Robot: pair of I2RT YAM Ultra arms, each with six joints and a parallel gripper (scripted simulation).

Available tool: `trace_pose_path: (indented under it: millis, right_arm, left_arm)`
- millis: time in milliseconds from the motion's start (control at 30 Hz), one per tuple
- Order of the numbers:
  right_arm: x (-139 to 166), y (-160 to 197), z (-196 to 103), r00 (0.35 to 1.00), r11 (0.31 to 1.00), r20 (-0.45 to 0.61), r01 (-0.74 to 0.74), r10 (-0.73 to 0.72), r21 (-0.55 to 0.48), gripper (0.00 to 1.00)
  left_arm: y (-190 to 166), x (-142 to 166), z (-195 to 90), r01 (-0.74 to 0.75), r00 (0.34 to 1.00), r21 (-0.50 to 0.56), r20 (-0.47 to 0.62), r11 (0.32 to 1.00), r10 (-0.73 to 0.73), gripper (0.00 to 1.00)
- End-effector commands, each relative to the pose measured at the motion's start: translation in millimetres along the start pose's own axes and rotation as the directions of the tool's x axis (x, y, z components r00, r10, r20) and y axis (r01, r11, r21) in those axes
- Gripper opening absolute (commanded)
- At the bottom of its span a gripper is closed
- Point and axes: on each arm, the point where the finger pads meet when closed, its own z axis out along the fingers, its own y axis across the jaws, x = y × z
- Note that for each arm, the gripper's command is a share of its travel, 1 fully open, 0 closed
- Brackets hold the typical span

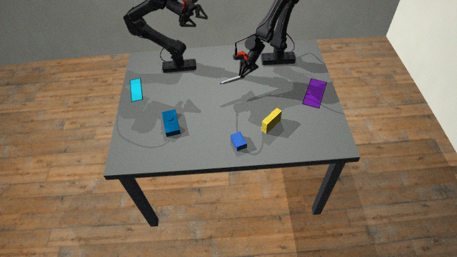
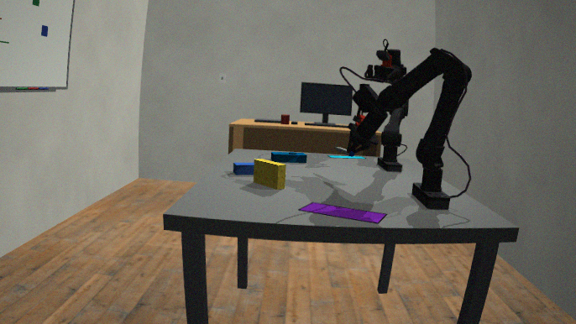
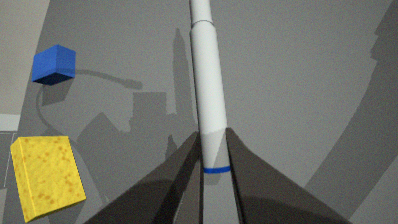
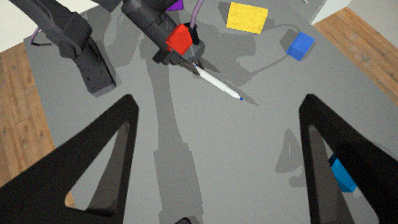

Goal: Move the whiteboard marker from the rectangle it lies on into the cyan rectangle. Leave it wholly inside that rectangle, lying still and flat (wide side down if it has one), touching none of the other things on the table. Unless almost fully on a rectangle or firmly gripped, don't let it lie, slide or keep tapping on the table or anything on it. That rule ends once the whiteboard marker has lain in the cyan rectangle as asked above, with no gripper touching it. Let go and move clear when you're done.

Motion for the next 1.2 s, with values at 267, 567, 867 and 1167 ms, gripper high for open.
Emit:
trace_pose_path:
  millis: [267,567,867,1167]
  right_arm:
    - [-9.5,-4.2,-9.2,0.999,1.0,0.031,-0.011,0.011,0.007,1.0]
    - [-9.5,-4.2,-9.2,0.999,1.0,0.031,-0.011,0.011,0.007,1.0]
    - [-9.5,-4.2,-9.2,0.999,1.0,0.031,-0.011,0.011,0.007,1.0]
    - [5.2,24.1,30.1,0.974,0.966,-0.043,0.215,-0.223,-0.144,0.49]
  left_arm:
    - [-3.9,-5.5,-1.4,-0.284,0.958,0.188,0.098,0.94,0.269,0.1]
    - [4.6,-7.9,0.2,-0.276,0.96,0.17,0.096,0.946,0.263,0.1]
    - [-5.2,-6.7,-3.8,-0.276,0.96,0.18,0.095,0.944,0.263,0.1]
    - [-4.8,-6.5,-3.9,-0.275,0.96,0.179,0.095,0.944,0.262,0.1]
